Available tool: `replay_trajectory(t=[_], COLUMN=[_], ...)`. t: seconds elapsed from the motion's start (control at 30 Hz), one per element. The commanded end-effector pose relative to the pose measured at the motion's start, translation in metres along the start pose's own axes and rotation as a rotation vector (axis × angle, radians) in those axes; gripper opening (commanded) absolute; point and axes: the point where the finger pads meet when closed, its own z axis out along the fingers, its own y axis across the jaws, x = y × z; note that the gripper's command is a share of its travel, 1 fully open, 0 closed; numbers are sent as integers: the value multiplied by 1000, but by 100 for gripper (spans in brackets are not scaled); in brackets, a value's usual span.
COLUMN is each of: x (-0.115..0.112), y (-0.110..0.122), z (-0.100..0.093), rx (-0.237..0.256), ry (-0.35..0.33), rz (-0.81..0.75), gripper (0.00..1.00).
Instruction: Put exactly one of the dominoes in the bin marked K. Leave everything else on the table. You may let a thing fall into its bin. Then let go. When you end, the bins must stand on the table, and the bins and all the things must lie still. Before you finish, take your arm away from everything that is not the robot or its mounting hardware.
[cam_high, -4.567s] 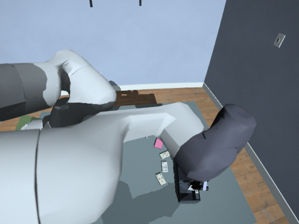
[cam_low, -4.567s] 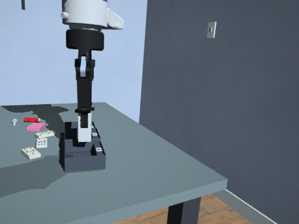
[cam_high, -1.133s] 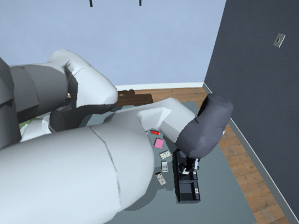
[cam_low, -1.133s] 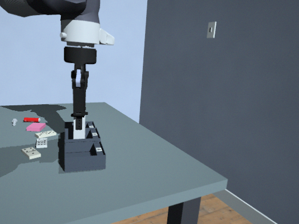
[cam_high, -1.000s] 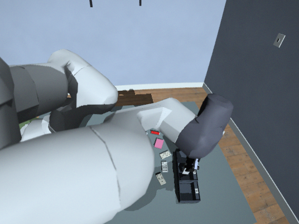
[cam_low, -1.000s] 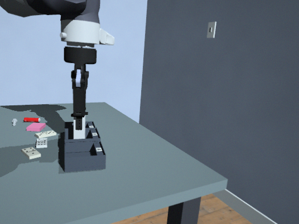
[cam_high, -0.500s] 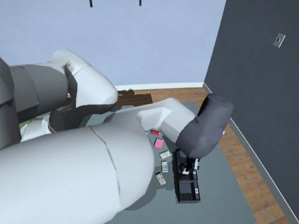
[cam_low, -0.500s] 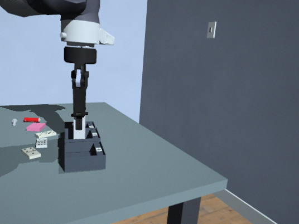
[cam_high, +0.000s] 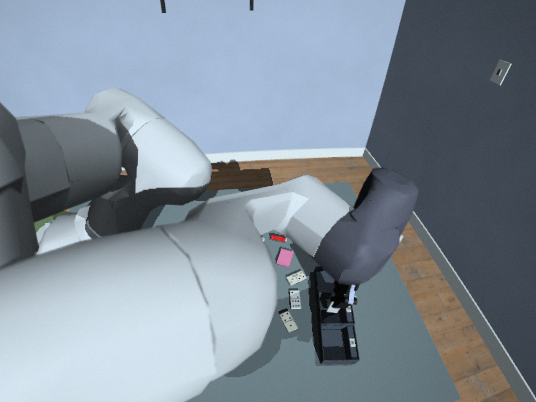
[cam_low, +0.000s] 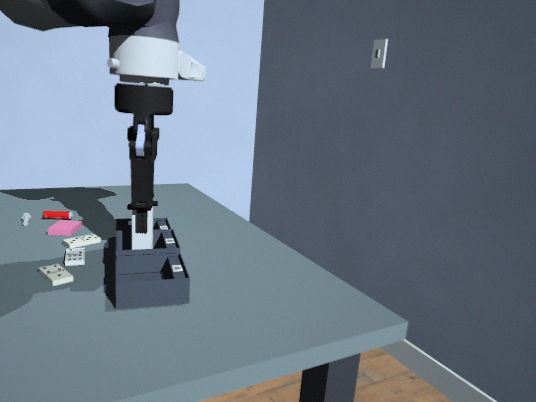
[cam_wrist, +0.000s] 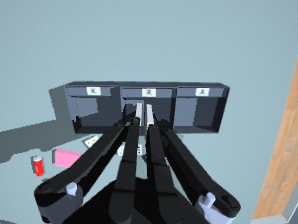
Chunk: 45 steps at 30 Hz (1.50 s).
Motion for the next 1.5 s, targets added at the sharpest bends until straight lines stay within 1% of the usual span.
replay_trajectory(t=[0.0, 0.4, 0.9, 0.97, 1.17, 1.37, 1.47], x=[2, 2, 2, 2, 2, 2, 2], y=[0, 0, 0, 0, 0, 0, 0], z=[0, 0, -20, -20, -28, -52, -52], rx=[2, 2, 2, 2, 2, 2, 2], ry=[5, 5, 5, 5, 5, 5, 5], rz=[4, 4, 4, 4, 4, 4, 4], gripper=[5, 5, 5, 5, 5, 5, 5])
